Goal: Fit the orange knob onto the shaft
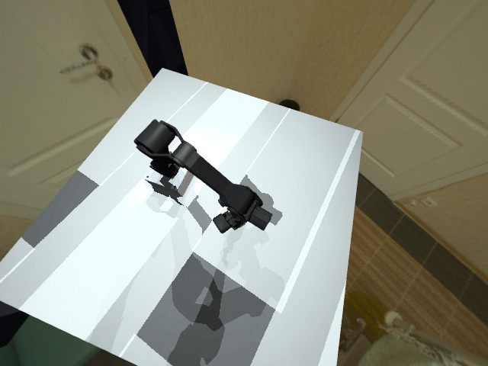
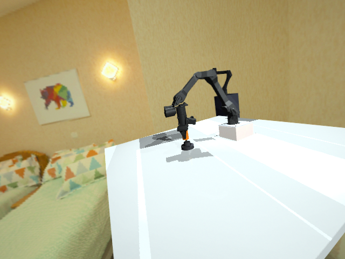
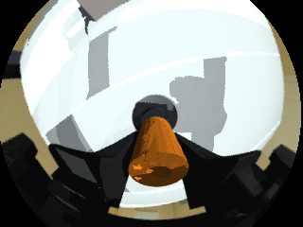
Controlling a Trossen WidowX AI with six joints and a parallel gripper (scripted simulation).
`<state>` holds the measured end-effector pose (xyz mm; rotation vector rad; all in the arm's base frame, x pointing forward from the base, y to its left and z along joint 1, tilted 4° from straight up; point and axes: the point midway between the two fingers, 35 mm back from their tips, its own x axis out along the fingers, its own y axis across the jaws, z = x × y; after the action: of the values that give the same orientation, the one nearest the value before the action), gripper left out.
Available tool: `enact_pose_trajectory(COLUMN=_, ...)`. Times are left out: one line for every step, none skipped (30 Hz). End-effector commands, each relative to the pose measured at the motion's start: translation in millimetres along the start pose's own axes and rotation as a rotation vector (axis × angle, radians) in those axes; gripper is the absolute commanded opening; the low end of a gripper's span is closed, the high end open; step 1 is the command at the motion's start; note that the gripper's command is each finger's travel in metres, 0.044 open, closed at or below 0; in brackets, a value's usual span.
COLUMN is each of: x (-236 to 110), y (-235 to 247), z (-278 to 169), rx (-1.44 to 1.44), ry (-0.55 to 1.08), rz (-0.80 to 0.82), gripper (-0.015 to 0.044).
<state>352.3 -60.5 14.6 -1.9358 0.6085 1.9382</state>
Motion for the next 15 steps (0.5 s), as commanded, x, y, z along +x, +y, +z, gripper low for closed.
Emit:
enact_pose_trajectory(x=-2.2, y=-0.2, z=0.3, rx=-0.092, ry=0.004, rz=-0.001, gripper=0.0)
enact_pose_trajectory(x=-2.0, y=-0.2, z=0.8, rx=-0.136, ry=0.004, rz=-0.001, gripper=0.0)
enact_pose_trajectory(x=-1.6, y=-0.2, z=1.4, rx=-0.167, ry=0.004, rz=-0.001, gripper=0.0)
enact_pose_trajectory(x=-1.0, y=-0.2, z=2.2, rx=-0.177, ry=0.004, rz=-0.001, gripper=0.0)
enact_pose_trajectory(x=-0.6, y=-0.1, z=2.8, rx=-0.177, ry=0.004, rz=-0.001, gripper=0.0)
enact_pose_trajectory(x=-0.3, y=0.0, z=3.6, rx=-0.177, ry=0.004, rz=-0.001, gripper=0.0)
enact_pose_trajectory(x=-0.1, y=0.0, z=4.5, rx=-0.177, ry=0.004, rz=-0.001, gripper=0.0)
enact_pose_trajectory(x=0.0, y=0.0, z=5.6, rx=-0.177, ry=0.004, rz=-0.001, gripper=0.0)
enact_pose_trajectory(x=-0.1, y=0.0, z=6.6, rx=-0.177, ry=0.004, rz=-0.001, gripper=0.0)
enact_pose_trajectory(x=-0.5, y=-0.2, z=6.9, rx=-0.177, ry=0.004, rz=-0.001, gripper=0.0)
enact_pose_trajectory(x=-1.0, y=-0.1, z=7.1, rx=-0.177, ry=0.004, rz=-0.001, gripper=0.0)
enact_pose_trajectory(x=-1.4, y=-0.2, z=7.2, rx=-0.177, ry=0.004, rz=-0.001, gripper=0.0)
enact_pose_trajectory(x=-1.7, y=-0.2, z=7.3, rx=-0.177, ry=0.004, rz=-0.001, gripper=0.0)
enact_pose_trajectory(x=-1.9, y=-0.3, z=7.2, rx=-0.177, ry=0.004, rz=-0.001, gripper=0.0)
enact_pose_trajectory(x=-2.1, y=-0.4, z=7.0, rx=-0.177, ry=0.004, rz=-0.001, gripper=0.0)
